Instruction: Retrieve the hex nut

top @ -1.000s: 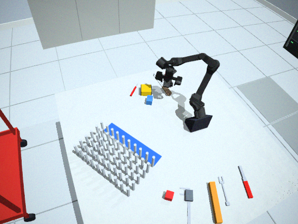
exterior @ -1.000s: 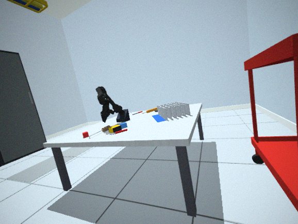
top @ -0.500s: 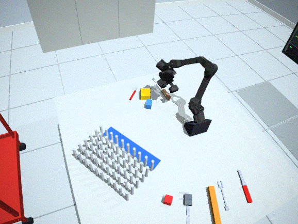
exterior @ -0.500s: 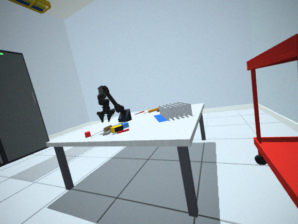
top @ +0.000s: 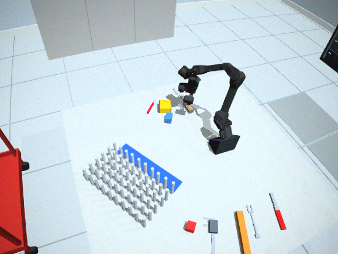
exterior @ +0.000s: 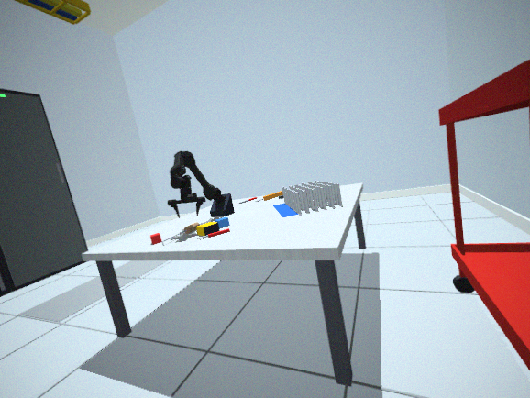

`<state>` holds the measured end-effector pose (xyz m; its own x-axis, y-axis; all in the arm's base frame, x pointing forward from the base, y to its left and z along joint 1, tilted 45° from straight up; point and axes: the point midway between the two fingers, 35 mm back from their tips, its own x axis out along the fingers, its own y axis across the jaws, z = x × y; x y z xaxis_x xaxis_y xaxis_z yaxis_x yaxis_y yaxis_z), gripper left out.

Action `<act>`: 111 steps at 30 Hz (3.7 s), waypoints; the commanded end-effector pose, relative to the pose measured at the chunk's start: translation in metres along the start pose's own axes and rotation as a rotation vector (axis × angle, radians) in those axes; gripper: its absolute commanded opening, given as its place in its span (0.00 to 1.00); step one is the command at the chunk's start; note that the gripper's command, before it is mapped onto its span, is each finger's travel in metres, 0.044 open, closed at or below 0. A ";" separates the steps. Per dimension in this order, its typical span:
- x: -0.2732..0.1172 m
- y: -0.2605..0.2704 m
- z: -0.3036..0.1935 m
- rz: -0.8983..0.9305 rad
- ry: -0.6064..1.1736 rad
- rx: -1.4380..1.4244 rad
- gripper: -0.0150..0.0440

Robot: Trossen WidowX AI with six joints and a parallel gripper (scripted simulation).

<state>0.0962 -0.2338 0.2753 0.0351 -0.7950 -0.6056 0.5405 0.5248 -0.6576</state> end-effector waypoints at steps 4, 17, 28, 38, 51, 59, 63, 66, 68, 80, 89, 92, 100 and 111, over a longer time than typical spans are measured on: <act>0.002 0.000 0.003 0.113 0.057 0.821 1.00; 0.002 0.000 0.003 0.113 0.057 0.821 1.00; 0.002 0.000 0.003 0.113 0.057 0.821 0.73; 0.003 0.000 0.003 0.113 0.057 0.821 0.73; 0.024 0.003 0.005 0.113 0.058 0.820 0.73; 0.036 0.005 0.006 0.113 0.058 0.820 0.73; 0.043 0.006 0.005 0.113 0.058 0.820 0.73; 0.048 0.007 0.005 0.112 0.058 0.820 0.73; 0.051 0.007 0.005 0.112 0.057 0.820 0.73; 0.069 0.010 0.003 0.111 0.057 0.819 0.73; 0.071 0.011 0.003 0.111 0.057 0.819 0.54; 0.071 0.011 0.003 0.111 0.057 0.819 0.51; 0.045 0.006 0.005 0.111 0.055 0.823 0.25; 0.010 0.002 0.004 0.111 0.051 0.806 0.25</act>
<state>0.1020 -0.2451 0.2678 0.1009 -0.7264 -0.6798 0.9782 0.1972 -0.0655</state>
